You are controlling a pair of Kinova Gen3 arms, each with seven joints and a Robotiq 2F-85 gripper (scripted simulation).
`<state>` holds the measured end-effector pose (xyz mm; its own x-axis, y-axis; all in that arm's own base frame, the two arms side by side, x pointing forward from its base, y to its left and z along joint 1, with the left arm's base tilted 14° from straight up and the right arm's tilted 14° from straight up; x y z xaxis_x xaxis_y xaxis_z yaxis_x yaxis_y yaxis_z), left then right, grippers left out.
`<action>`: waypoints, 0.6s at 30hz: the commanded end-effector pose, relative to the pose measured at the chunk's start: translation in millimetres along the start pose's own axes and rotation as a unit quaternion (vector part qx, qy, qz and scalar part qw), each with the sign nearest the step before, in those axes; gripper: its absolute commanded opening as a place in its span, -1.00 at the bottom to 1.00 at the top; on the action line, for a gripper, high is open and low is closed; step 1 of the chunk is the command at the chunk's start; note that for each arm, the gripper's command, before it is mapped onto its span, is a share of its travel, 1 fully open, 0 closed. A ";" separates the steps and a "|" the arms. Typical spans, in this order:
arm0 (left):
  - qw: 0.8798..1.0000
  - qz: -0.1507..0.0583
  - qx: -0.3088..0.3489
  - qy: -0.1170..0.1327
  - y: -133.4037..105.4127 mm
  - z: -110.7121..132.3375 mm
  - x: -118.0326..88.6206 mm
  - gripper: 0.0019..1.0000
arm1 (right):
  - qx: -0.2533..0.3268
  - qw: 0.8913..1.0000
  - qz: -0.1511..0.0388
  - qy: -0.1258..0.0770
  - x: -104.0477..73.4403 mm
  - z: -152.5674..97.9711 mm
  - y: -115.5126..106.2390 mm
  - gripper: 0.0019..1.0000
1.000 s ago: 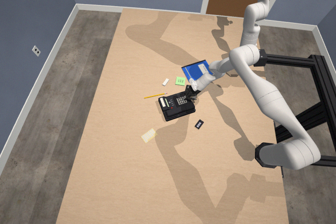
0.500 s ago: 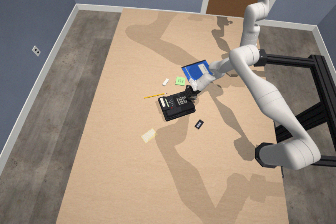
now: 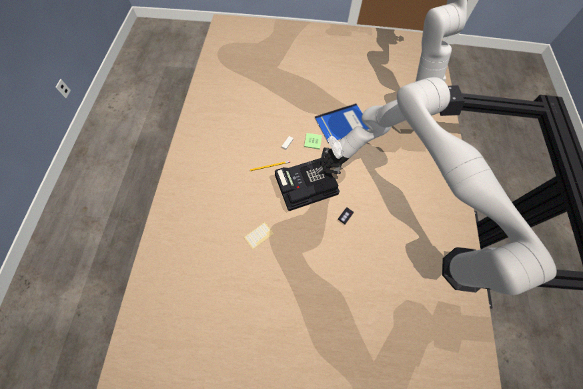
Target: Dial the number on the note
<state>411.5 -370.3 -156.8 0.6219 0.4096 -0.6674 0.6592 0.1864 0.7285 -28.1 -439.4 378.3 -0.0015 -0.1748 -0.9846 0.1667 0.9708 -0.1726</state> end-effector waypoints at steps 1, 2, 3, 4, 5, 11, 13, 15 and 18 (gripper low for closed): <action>1.000 0.000 -0.001 -0.001 2.9 0.8 -3.9 -0.97 | 0.000 1.000 -0.001 0.000 -0.7 -0.2 -0.2 1.00; 1.000 0.000 -0.001 -0.001 4.0 0.6 -5.5 -0.97 | 0.000 1.000 -0.001 0.000 -0.7 -0.2 -0.2 1.00; 1.000 0.000 -0.001 -0.001 5.1 0.5 -7.1 -0.97 | 0.000 1.000 -0.001 0.000 -0.7 -0.2 -0.2 1.00; 1.000 0.000 -0.001 -0.001 6.0 0.4 -8.5 -0.97 | 0.000 1.000 -0.001 0.000 -0.7 -0.2 -0.2 1.00; 1.000 0.000 -0.001 -0.001 6.8 0.3 -9.6 -0.97 | 0.000 1.000 -0.001 0.000 -0.7 -0.2 -0.2 1.00; 1.000 0.000 -0.001 -0.001 7.9 0.2 -10.4 -0.97 | 0.000 1.000 -0.001 0.000 -0.7 -0.2 -0.2 1.00; 1.000 0.000 -0.001 -0.001 7.9 0.2 -10.4 -0.97 | 0.000 1.000 -0.001 0.000 -0.7 -0.2 -0.2 1.00; 1.000 0.000 -0.001 -0.001 9.0 0.1 -9.6 -0.97 | 0.000 1.000 -0.001 0.000 -0.7 -0.2 -0.2 1.00; 1.000 0.000 -0.001 -0.001 12.3 -0.2 -7.3 -0.97 | 0.000 1.000 -0.001 0.000 -0.7 -0.2 -0.2 1.00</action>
Point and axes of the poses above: on each arm, the point where the finger pads meet when closed, its own x axis out along the fingers, its own z axis across the jaws, y = z × x, the point moved 10 cm from there along -x, back along the fingers, and after that the axes turned 6 degrees about x, right-handed, at the moved point
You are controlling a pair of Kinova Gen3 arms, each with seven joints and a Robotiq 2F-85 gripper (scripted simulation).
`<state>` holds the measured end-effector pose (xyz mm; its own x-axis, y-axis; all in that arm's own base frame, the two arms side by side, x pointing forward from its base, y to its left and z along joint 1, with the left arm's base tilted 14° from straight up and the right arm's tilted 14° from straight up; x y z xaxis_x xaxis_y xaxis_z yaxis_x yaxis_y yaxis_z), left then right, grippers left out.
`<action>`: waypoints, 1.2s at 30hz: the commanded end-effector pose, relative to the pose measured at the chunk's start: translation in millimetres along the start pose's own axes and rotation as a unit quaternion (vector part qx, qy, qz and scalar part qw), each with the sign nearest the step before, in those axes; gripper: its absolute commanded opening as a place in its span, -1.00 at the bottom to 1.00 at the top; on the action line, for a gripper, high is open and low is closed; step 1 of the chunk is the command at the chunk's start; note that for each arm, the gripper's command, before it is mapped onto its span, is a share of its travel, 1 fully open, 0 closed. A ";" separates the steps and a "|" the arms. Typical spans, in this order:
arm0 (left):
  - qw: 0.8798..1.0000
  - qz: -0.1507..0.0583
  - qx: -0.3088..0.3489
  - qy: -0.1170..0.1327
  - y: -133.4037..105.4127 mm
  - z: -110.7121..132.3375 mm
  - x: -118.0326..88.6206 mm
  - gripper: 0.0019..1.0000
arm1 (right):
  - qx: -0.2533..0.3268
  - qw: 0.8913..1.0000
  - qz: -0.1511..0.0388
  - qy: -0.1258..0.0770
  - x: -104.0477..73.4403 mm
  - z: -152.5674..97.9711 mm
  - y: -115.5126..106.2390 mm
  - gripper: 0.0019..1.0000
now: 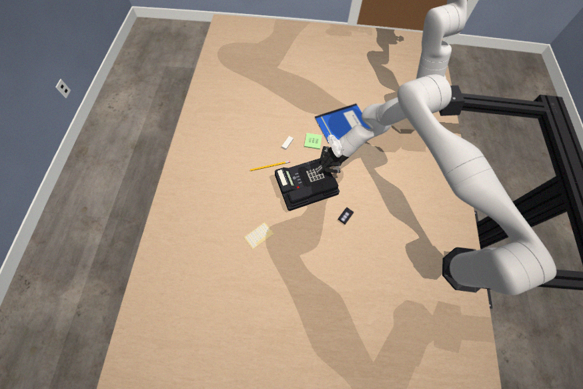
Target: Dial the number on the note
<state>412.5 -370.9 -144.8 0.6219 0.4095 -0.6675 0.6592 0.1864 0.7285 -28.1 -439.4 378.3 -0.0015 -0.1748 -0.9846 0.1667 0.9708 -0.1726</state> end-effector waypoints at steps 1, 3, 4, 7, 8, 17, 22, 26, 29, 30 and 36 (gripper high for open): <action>1.000 0.000 -0.001 -0.001 4.5 0.6 1.4 -0.97 | 0.000 1.000 -0.001 0.000 -0.7 -0.2 -0.2 1.00; 1.000 0.000 -0.001 -0.001 7.8 0.2 3.7 -0.97 | 0.000 1.000 -0.001 0.000 -0.7 -0.2 -0.2 1.00; 1.000 0.000 -0.001 -0.001 9.5 0.1 5.0 -0.97 | 0.000 1.000 -0.001 0.000 -0.7 -0.2 -0.2 1.00; 1.000 0.000 -0.001 -0.001 14.5 -0.5 8.5 -0.97 | 0.000 1.000 -0.001 0.000 -0.7 -0.2 -0.2 1.00; 1.000 0.000 -0.001 -0.001 16.0 -0.6 9.5 -0.97 | 0.000 1.000 -0.001 0.000 -0.7 -0.2 -0.2 1.00; 1.000 0.001 -0.001 -0.001 20.6 -1.1 12.8 -0.97 | 0.000 1.000 -0.001 0.000 -0.7 -0.2 -0.2 1.00; 1.000 0.001 -0.001 -0.001 20.1 -1.0 13.6 -0.97 | 0.000 1.000 -0.001 0.000 -0.7 -0.2 -0.2 1.00; 1.000 0.001 -0.001 -0.001 18.1 -0.8 16.4 -0.97 | 0.000 1.000 -0.001 0.000 -0.7 -0.2 -0.2 1.00; 1.000 0.001 -0.001 -0.001 17.6 -0.8 17.2 -0.97 | 0.000 1.000 -0.001 0.000 -0.7 -0.2 -0.2 1.00; 1.000 0.001 -0.001 -0.001 17.1 -0.7 17.9 -0.97 | 0.000 1.000 -0.001 0.000 -0.7 -0.2 -0.2 1.00; 1.000 0.001 -0.001 -0.001 16.1 -0.6 19.2 -0.97 | 0.000 1.000 -0.001 0.000 -0.7 -0.2 -0.2 1.00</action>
Point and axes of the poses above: on each arm, the point where the finger pads meet when closed, its own x axis out along the fingers, its own z axis across the jaws, y = z × x, the point moved 10 cm from there along -x, back along the fingers, and after that the axes turned 6 degrees about x, right-handed, at the moved point
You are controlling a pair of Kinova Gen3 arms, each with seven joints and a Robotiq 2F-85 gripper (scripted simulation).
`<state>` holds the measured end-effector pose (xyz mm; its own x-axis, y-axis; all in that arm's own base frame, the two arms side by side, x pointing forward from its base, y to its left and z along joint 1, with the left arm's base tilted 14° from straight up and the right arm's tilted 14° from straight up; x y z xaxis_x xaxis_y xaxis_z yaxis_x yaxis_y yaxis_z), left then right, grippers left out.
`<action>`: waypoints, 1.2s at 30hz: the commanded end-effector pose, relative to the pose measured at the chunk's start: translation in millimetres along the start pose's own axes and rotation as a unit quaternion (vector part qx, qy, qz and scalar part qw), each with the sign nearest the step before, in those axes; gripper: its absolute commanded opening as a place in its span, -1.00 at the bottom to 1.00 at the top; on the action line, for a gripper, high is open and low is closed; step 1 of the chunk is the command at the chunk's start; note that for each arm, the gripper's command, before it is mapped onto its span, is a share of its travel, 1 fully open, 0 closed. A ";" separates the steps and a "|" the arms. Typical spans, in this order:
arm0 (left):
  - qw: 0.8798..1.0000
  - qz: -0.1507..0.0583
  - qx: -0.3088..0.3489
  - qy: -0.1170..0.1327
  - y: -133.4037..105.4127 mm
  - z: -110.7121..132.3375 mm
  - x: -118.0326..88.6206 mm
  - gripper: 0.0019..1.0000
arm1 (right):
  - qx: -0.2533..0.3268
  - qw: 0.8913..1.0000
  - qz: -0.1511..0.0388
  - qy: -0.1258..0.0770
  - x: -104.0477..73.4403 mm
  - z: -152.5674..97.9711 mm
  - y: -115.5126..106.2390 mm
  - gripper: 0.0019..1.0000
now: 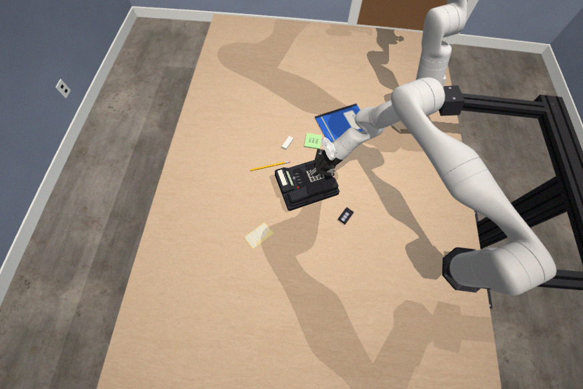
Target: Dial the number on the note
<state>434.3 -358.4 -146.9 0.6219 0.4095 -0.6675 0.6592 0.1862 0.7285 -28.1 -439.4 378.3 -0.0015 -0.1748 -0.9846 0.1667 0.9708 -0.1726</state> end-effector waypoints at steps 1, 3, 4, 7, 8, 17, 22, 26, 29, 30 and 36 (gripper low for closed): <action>1.000 0.000 -0.001 -0.001 0.9 0.9 -0.6 -0.97 | 0.000 1.000 -0.001 0.000 -0.7 -0.2 -0.2 1.00; 1.000 0.000 -0.001 -0.001 0.7 1.0 -0.4 -0.97 | 0.000 1.000 -0.001 0.000 -0.7 -0.2 -0.2 1.00; 1.000 0.000 -0.001 -0.001 0.7 1.0 -0.4 -0.97 | 0.000 1.000 -0.001 0.000 -0.7 -0.2 -0.2 1.00; 1.000 0.000 -0.001 -0.001 0.4 1.0 0.0 -0.97 | 0.000 1.000 -0.001 0.000 -0.7 -0.2 -0.2 1.00; 1.000 0.000 -0.001 -0.001 0.4 1.0 0.0 -0.97 | 0.000 1.000 -0.001 0.000 -0.7 -0.2 -0.2 1.00; 1.000 0.000 -0.001 -0.001 -0.1 1.1 0.8 -0.97 | 0.000 1.000 -0.001 0.000 -0.7 -0.2 -0.2 1.00; 1.000 0.000 -0.001 -0.001 -0.5 1.1 1.2 -0.97 | 0.000 1.000 -0.001 0.000 -0.7 -0.2 -0.2 1.00; 1.000 0.000 -0.001 -0.001 -0.7 1.1 1.6 -0.97 | 0.000 1.000 -0.001 0.000 -0.7 -0.2 -0.2 1.00; 1.000 0.000 -0.001 -0.001 -0.9 1.1 1.8 -0.97 | 0.000 1.000 -0.001 0.000 -0.7 -0.2 -0.2 1.00; 1.000 0.000 -0.001 -0.001 -1.0 1.1 2.0 -0.97 | 0.000 1.000 -0.001 0.000 -0.7 -0.2 -0.2 1.00; 1.000 0.000 -0.001 -0.001 -1.3 1.2 2.5 -0.97 | 0.000 1.000 -0.001 0.000 -0.7 -0.2 -0.2 1.00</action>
Point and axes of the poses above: on each arm, the point where the finger pads meet when closed, its own x axis out along the fingers, its own z axis across the jaws, y = z × x, the point moved 10 cm from there along -x, back along the fingers, and after that the axes turned 6 degrees about x, right-handed, at the moved point
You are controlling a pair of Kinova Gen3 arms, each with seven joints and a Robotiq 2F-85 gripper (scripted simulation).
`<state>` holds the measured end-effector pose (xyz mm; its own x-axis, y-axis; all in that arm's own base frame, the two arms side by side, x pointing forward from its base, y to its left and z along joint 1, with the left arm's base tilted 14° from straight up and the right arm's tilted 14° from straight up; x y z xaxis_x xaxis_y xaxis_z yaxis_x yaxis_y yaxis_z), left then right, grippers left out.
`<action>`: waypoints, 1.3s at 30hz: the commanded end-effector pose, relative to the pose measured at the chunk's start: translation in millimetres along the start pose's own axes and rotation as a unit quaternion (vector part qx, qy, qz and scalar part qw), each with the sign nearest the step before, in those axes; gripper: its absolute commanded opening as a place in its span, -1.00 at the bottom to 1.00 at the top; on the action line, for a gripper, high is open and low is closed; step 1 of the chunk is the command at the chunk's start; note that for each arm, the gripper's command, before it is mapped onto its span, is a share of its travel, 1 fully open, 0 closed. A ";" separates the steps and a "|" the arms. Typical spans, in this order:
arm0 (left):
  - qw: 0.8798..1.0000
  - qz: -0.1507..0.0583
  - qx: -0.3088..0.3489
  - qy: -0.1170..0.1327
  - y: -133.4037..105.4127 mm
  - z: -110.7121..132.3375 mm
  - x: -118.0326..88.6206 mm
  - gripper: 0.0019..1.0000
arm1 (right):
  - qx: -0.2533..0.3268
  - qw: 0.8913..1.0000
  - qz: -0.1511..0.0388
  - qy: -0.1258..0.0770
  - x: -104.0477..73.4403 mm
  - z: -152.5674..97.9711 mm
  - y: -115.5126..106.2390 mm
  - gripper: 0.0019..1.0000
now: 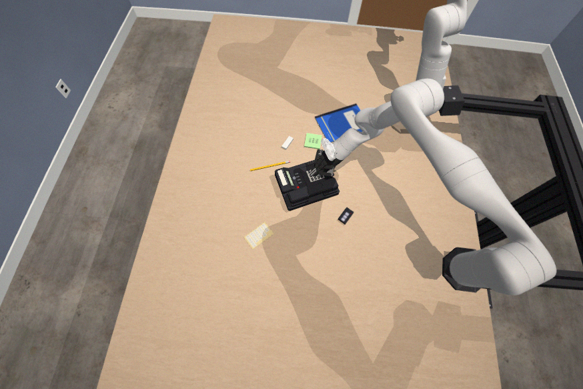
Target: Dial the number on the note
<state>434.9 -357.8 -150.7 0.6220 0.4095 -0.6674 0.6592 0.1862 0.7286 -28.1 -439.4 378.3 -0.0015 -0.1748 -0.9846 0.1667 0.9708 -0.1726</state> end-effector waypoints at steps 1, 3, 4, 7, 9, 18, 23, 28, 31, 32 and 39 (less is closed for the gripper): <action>1.000 0.000 -0.001 -0.001 0.8 0.9 -0.6 -0.97 | 0.000 1.000 -0.001 0.000 -0.7 -0.2 -0.2 1.00; 1.000 0.000 -0.001 -0.001 0.7 0.9 -0.4 -0.97 | 0.000 1.000 -0.001 0.000 -0.7 -0.2 -0.2 1.00; 1.000 0.000 -0.001 -0.001 0.7 0.9 -0.5 -0.97 | 0.000 1.000 -0.001 0.000 -0.7 -0.2 -0.2 1.00; 1.000 0.000 -0.001 -0.001 1.4 0.9 -1.5 -0.97 | 0.000 1.000 -0.001 0.000 -0.7 -0.2 -0.2 1.00; 1.000 0.000 -0.001 -0.001 2.1 0.8 -2.5 -0.97 | 0.000 1.000 -0.001 0.000 -0.7 -0.2 -0.2 1.00; 1.000 0.000 -0.001 -0.001 7.7 0.2 -10.5 -0.97 | 0.000 1.000 -0.001 0.000 -0.7 -0.2 -0.2 1.00; 1.000 0.000 -0.001 -0.001 8.6 -1.7 -9.7 -0.97 | 0.000 1.000 -0.001 0.000 -0.7 -0.2 -0.2 1.00; 1.000 0.000 -0.001 -0.001 10.2 -4.9 -8.4 -0.97 | 0.000 1.000 -0.001 0.000 -0.7 -0.2 -0.2 1.00; 1.000 0.000 -0.001 -0.001 12.3 -9.0 -6.6 -0.97 | 0.000 1.000 -0.001 0.000 -0.7 -0.2 -0.2 1.00; 1.000 0.000 -0.001 -0.001 13.0 -10.5 -6.0 -0.97 | 0.000 1.000 -0.001 0.000 -0.7 -0.2 -0.2 1.00; 1.000 0.000 -0.001 -0.001 16.7 -17.9 -2.9 -0.97 | 0.000 1.000 -0.001 0.000 -0.7 -0.2 -0.2 1.00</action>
<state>435.8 -340.3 -135.4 0.6217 0.4099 -0.6674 0.6593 0.1862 0.7285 -28.1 -439.4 378.3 -0.0015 -0.1748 -0.9846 0.1667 0.9708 -0.1726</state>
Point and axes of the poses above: on each arm, the point where the finger pads meet when closed, its own x axis out along the fingers, its own z axis across the jaws, y = z × x, the point moved 10 cm from there along -x, back along the fingers, and after that the axes turned 6 degrees about x, right-handed, at the moved point
